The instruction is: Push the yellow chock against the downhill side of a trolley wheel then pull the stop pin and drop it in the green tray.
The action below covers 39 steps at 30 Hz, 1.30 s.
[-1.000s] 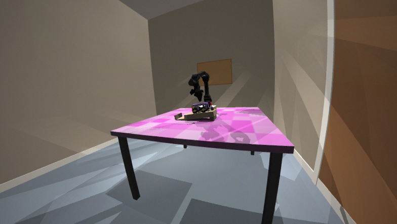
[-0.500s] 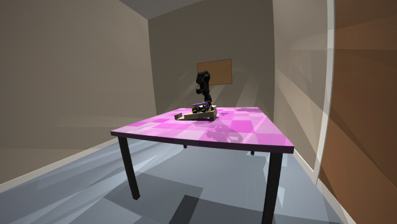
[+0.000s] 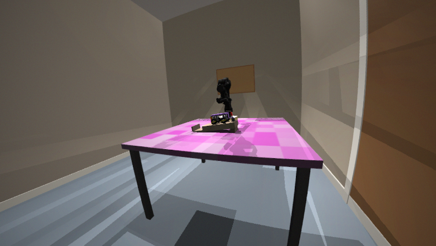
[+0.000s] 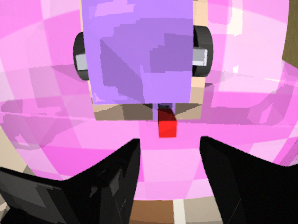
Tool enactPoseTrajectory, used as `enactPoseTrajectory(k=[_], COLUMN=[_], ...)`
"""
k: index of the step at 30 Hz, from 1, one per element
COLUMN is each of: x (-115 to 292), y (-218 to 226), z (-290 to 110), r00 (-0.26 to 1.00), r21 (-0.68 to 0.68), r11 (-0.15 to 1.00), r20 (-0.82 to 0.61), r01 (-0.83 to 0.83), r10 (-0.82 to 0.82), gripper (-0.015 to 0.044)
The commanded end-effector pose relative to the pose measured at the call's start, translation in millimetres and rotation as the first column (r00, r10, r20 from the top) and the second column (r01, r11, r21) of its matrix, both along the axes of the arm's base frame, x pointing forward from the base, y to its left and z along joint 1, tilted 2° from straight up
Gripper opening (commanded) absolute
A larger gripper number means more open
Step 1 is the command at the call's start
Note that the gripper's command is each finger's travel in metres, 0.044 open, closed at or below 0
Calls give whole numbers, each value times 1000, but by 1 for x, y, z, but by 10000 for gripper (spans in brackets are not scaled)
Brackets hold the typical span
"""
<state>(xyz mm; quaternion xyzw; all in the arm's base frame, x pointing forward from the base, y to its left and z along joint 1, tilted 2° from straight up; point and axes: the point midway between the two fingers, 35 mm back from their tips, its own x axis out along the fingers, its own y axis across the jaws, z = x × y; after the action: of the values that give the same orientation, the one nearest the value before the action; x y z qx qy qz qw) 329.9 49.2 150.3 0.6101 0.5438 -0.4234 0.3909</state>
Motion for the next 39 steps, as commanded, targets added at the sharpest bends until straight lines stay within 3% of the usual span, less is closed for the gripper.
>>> enactPoseTrajectory(k=[1, 39], x=[0, 2], y=[3, 19], z=[-6, -52], r00=[1000, 1000], r21=[4, 6], r11=[1000, 1000], r20=[-3, -3], r01=[5, 5], r10=[-5, -5], gripper=[190, 190])
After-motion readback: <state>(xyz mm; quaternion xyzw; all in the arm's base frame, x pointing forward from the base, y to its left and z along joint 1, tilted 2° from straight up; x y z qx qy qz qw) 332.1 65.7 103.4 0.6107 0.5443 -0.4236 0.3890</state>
